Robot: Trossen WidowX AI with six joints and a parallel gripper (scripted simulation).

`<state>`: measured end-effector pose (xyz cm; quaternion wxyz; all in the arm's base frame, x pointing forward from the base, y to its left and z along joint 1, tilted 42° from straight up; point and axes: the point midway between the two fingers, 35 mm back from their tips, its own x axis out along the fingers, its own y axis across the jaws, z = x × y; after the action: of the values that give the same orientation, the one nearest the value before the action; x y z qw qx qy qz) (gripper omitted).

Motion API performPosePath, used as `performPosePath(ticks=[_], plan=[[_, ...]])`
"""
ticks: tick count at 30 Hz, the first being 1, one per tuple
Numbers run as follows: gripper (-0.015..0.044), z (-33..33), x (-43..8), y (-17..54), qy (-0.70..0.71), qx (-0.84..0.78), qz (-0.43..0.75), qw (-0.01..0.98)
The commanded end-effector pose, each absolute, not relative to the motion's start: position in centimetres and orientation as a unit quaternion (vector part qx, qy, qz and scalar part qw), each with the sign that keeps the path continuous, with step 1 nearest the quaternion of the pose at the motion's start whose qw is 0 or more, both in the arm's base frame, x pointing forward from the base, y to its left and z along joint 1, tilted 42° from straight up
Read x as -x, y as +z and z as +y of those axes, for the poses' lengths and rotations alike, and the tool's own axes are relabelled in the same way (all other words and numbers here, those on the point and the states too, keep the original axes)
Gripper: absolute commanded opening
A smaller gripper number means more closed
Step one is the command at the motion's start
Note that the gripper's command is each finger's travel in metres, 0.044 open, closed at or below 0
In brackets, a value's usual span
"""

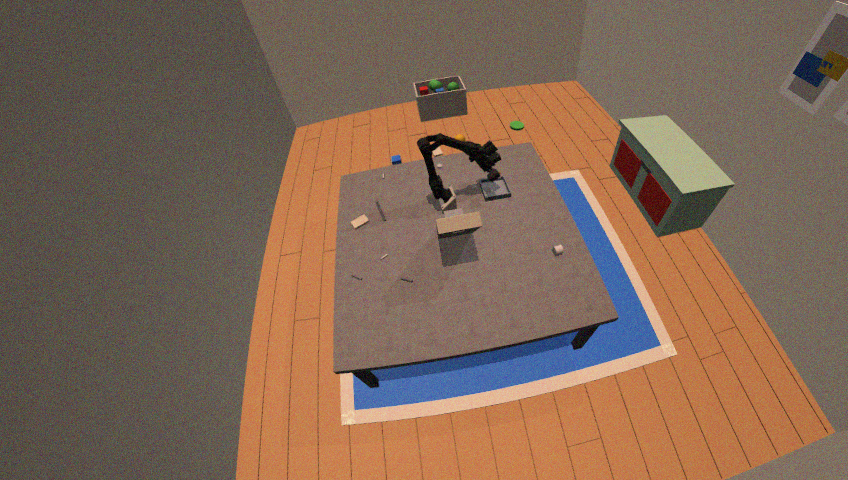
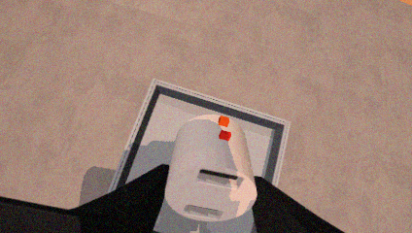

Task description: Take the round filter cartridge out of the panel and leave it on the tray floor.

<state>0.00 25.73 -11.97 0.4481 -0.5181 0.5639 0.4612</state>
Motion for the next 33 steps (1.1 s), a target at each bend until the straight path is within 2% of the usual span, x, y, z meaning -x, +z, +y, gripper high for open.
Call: performPosePath(ticks=[1,13,29,30,33], plan=[[0.0000,24.4,0.3,-13.6,0.464,0.519,0.565,0.443],[0.0000,21.0,0.6,-17.2,0.464,0.519,0.565,0.443],[0.0420,21.1,0.5,-16.8,0.459,0.526,0.567,0.438],[0.0440,21.1,0.5,-16.8,0.459,0.526,0.567,0.438],[0.0440,21.1,0.5,-16.8,0.459,0.526,0.567,0.438]])
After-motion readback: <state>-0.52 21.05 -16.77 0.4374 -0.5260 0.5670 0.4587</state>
